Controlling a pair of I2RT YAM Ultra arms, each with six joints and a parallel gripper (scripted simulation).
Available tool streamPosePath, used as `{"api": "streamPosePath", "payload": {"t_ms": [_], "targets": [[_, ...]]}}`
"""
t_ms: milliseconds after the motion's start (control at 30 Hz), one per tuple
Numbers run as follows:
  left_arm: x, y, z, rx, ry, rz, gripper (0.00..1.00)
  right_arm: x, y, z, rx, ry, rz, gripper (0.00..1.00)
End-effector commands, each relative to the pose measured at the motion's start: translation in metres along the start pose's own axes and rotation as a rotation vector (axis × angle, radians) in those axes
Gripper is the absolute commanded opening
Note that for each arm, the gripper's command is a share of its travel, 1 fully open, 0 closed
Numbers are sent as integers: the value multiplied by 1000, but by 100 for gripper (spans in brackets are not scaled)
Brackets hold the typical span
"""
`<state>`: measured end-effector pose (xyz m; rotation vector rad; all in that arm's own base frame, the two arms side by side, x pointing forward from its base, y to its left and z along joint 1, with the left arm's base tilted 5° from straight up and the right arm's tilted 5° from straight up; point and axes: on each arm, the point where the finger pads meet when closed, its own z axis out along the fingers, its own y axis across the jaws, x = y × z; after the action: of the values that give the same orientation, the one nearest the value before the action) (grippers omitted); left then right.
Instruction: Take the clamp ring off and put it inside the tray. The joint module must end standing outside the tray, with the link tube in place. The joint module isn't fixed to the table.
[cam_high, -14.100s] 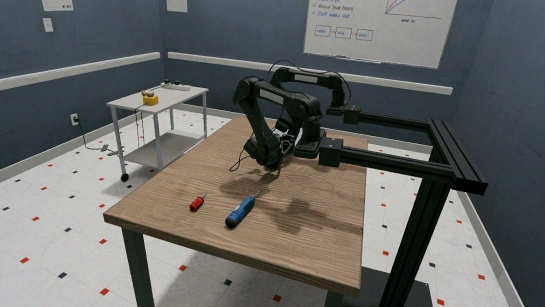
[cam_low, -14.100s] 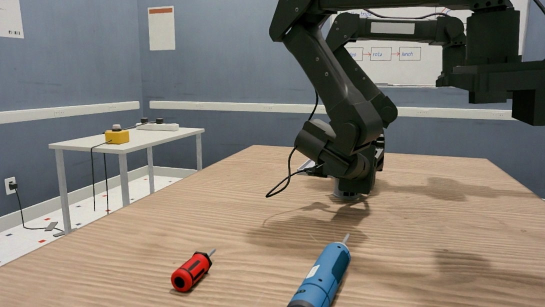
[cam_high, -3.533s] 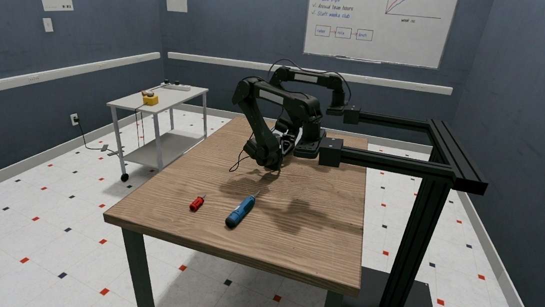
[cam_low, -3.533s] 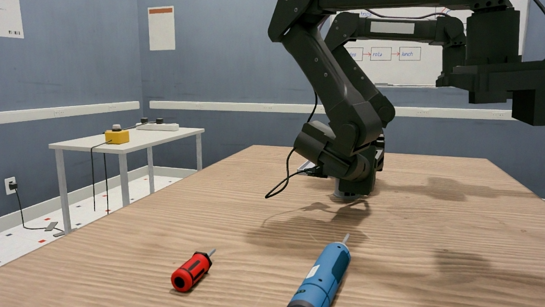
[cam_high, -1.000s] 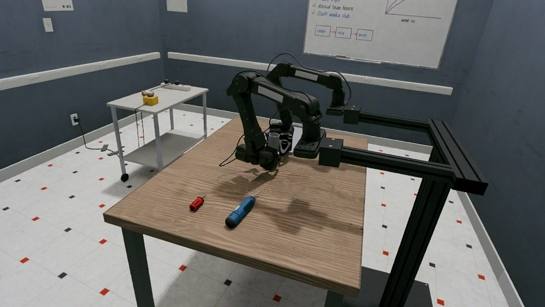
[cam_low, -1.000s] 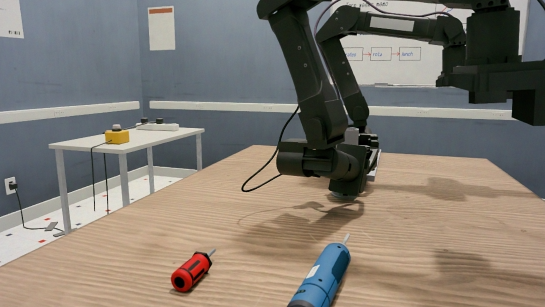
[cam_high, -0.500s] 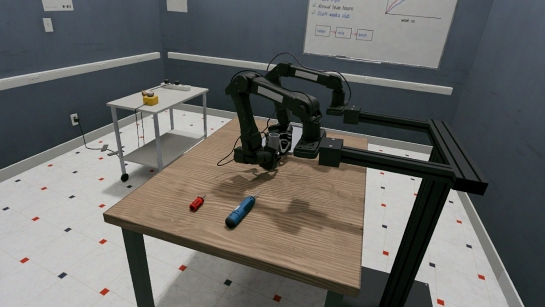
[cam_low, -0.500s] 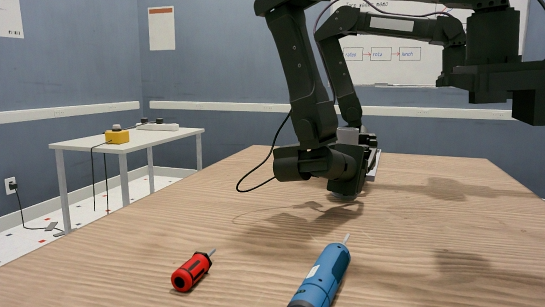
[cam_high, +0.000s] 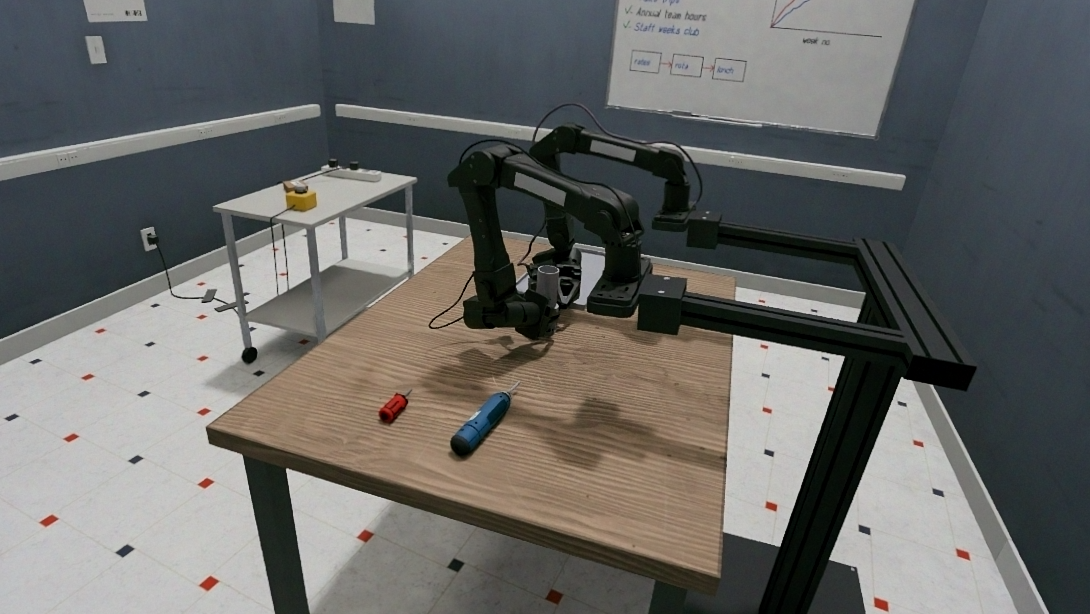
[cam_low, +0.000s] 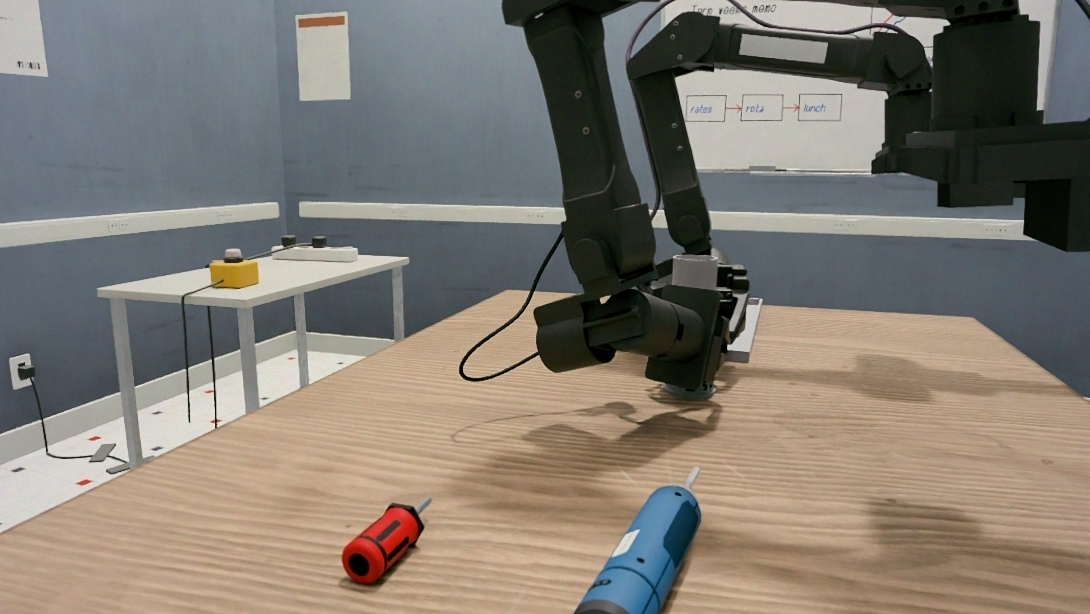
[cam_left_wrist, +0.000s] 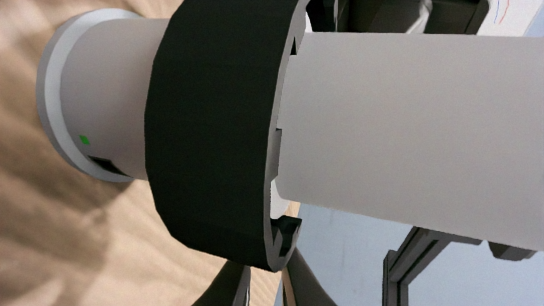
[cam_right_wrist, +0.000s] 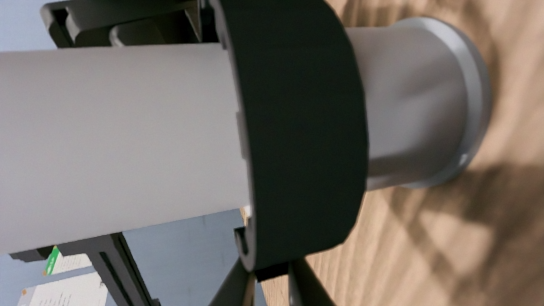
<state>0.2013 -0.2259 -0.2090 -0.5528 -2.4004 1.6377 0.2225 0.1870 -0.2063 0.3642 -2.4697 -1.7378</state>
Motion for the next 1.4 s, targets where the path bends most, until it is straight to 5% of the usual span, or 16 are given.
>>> {"api": "streamPosePath", "payload": {"t_ms": [0,1367], "targets": [[3,4,-2,-3,29,-9,6,5,-6,-2,12,32,15,6],[1,7,-11,5,150,28,6,2,-8,-12,4,156,-16,6]]}}
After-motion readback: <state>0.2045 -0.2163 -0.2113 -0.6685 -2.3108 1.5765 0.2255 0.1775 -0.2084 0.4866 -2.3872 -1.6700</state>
